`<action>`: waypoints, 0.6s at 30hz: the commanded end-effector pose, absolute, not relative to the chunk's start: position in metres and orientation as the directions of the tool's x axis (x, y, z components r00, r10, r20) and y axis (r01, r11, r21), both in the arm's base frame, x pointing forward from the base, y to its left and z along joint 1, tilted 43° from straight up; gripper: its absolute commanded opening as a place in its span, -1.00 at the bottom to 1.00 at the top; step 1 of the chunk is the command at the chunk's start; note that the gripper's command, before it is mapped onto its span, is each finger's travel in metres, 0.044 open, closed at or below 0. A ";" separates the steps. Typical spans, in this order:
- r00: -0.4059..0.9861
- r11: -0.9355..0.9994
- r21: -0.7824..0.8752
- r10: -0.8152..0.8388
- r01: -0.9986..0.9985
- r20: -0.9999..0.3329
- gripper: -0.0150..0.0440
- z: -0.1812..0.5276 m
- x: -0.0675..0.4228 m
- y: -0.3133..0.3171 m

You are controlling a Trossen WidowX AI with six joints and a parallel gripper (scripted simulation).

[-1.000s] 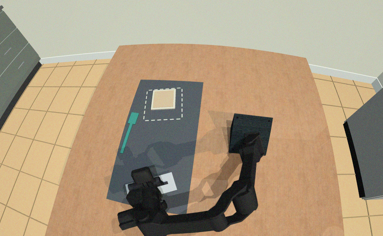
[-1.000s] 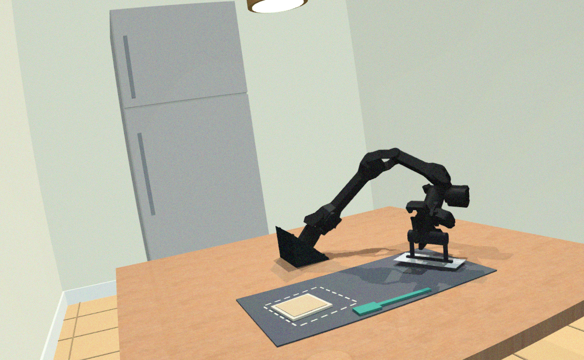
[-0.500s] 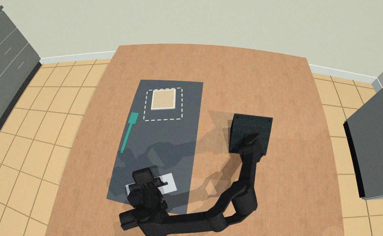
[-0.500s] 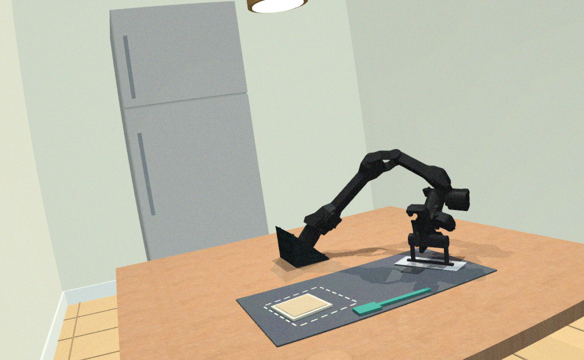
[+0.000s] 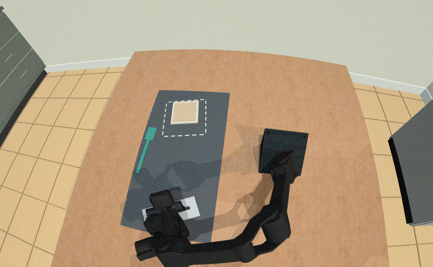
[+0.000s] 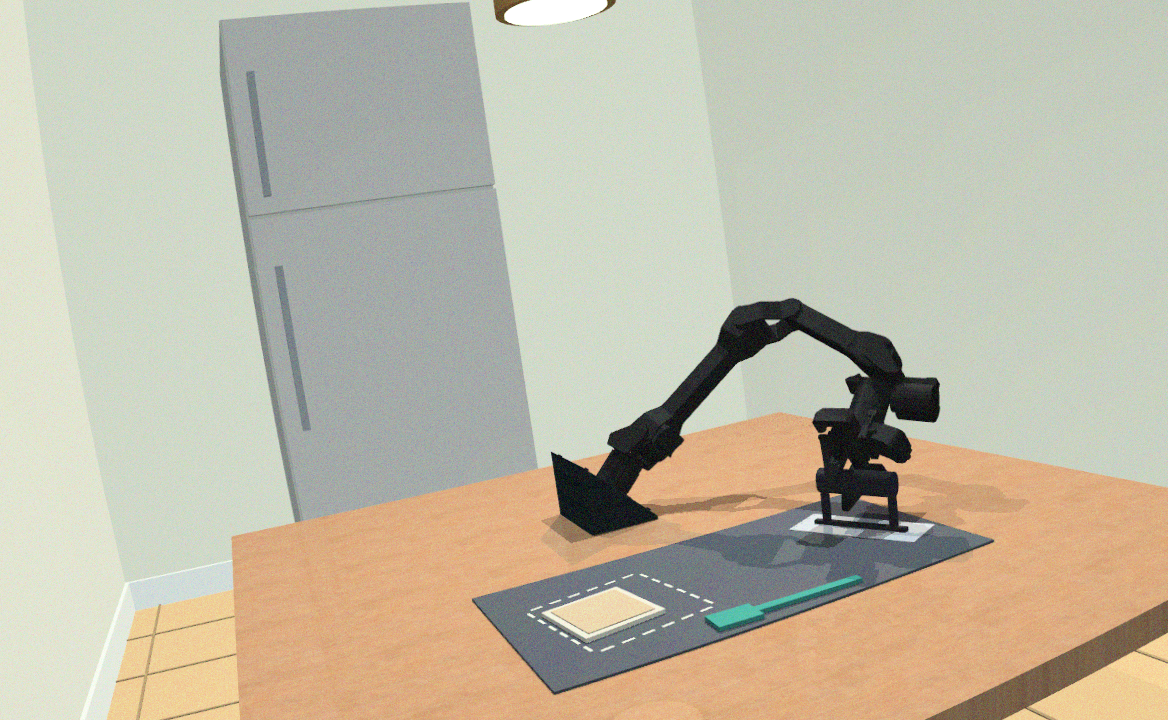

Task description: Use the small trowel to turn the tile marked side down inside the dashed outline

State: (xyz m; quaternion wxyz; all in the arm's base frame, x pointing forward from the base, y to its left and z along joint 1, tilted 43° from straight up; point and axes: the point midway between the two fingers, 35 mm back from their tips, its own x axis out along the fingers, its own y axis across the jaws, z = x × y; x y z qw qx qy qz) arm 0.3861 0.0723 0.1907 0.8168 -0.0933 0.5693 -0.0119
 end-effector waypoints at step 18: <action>0.352 0.982 -0.167 -0.126 -0.091 -0.928 0.53 0.271 0.329 0.030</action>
